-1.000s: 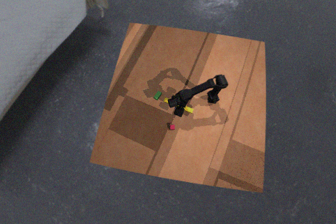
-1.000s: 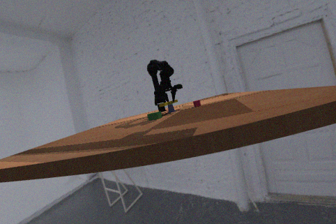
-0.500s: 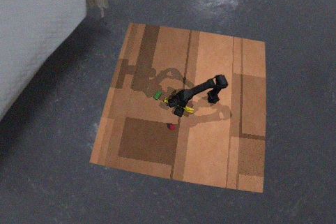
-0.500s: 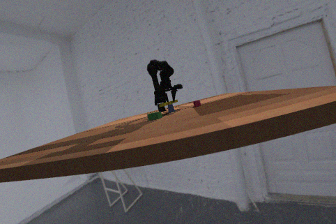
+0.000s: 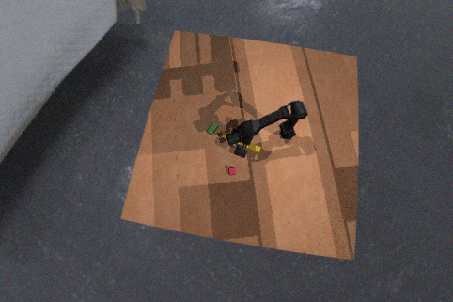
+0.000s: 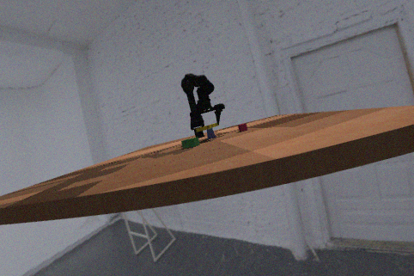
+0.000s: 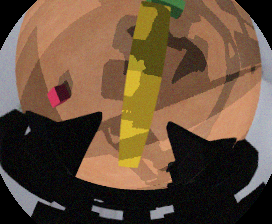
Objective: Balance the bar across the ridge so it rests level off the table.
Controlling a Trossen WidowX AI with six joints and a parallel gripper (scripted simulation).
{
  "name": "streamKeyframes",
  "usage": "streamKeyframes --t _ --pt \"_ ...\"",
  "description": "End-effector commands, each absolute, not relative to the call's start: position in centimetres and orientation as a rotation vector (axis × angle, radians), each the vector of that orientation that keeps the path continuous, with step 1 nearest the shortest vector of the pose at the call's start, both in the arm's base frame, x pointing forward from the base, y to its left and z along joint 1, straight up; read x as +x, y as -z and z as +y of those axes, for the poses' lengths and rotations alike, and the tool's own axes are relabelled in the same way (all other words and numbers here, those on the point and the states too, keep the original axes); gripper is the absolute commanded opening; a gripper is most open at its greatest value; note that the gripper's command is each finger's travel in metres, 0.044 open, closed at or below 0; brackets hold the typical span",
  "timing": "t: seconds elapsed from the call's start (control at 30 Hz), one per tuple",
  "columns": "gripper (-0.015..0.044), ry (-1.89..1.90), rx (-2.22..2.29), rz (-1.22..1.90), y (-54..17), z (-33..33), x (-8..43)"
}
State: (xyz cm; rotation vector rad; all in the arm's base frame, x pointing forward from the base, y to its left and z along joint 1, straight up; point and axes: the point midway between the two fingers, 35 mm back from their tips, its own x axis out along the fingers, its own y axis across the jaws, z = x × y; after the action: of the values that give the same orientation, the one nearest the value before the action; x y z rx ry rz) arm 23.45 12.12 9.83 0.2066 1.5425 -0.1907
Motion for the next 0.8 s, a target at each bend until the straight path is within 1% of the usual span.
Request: streamKeyframes --t 0.0,0.3,0.77 --pt "0.0440 0.191 0.206 1.543 -10.0 12.1 23.5" --pt "0.0440 0.191 0.207 1.543 -19.6 12.0 23.3" --pt "0.0440 0.191 0.207 1.543 -19.8 12.0 23.3"
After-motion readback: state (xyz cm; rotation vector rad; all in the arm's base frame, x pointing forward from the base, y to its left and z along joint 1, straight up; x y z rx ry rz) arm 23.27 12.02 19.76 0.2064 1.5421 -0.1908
